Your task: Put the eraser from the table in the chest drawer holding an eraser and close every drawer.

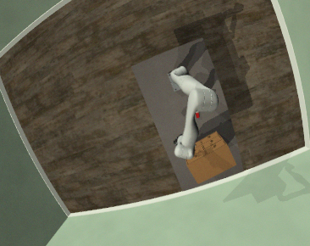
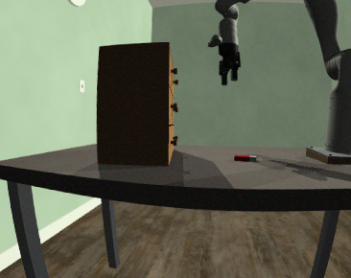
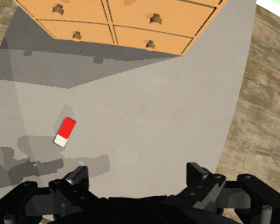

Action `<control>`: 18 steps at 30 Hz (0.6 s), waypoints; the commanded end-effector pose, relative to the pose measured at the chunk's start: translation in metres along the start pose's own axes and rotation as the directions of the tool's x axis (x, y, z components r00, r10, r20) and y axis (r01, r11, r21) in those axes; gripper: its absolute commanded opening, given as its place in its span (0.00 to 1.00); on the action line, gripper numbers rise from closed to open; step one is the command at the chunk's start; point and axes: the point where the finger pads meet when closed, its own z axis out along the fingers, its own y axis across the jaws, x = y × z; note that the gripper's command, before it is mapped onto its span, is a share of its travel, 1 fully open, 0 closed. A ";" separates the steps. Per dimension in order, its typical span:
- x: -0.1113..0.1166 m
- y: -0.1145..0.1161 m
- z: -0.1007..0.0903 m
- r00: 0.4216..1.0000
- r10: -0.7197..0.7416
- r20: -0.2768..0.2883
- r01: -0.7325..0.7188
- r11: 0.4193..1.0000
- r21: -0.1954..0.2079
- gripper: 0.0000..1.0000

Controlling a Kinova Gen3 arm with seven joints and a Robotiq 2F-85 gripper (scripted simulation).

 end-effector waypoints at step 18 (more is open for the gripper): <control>0.004 0.000 0.024 0.984 0.175 0.011 -0.175 0.985 0.000 1.00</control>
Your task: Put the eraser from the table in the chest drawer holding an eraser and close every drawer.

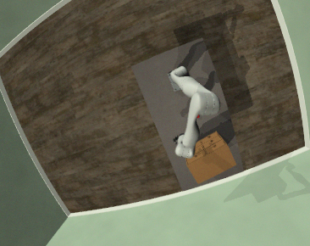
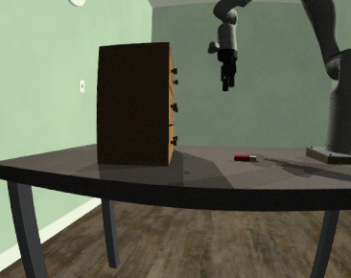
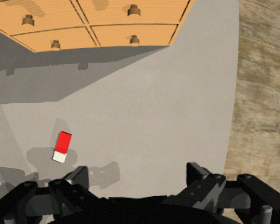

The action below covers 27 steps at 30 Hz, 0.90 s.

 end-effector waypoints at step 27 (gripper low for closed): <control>0.005 0.000 0.007 0.999 0.008 -0.048 -0.008 1.000 0.000 1.00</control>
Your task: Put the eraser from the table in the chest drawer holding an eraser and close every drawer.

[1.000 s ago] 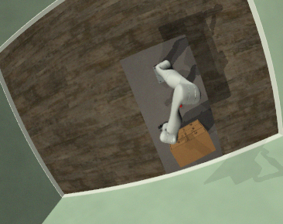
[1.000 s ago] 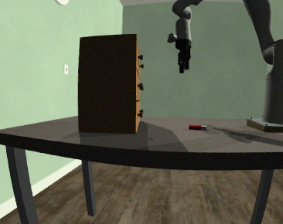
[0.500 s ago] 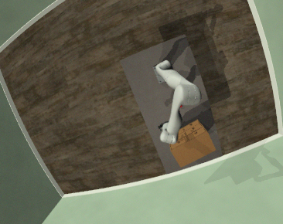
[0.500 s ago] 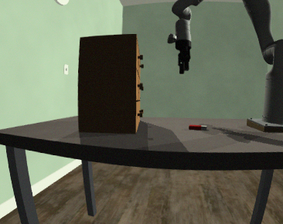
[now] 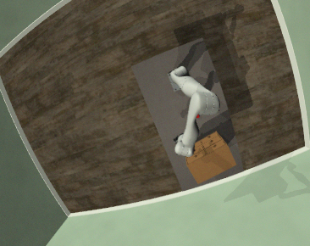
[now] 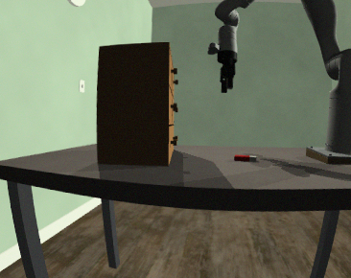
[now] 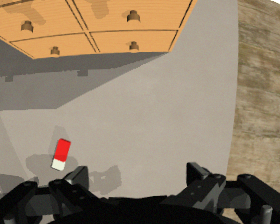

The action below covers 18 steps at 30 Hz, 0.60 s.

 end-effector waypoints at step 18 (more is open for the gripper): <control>0.017 0.000 0.025 0.977 0.003 -0.213 -0.003 1.000 0.002 1.00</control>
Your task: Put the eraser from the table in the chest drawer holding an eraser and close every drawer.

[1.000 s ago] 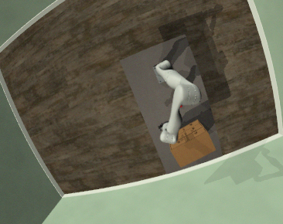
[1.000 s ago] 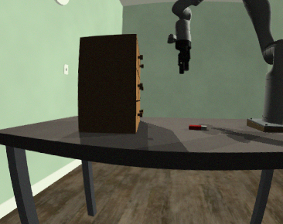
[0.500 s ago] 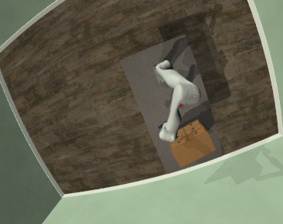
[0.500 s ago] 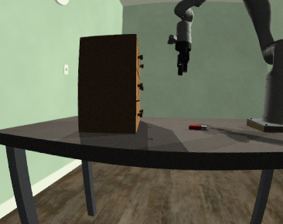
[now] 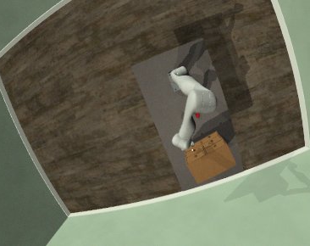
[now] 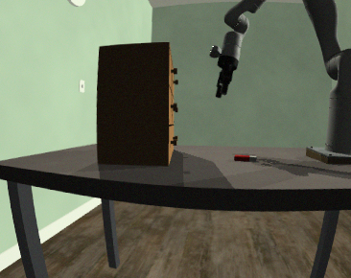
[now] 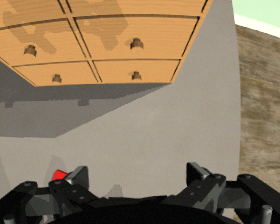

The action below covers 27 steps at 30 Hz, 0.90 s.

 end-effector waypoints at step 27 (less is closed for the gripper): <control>0.012 0.002 0.039 0.956 0.015 -0.292 -0.015 1.000 0.004 1.00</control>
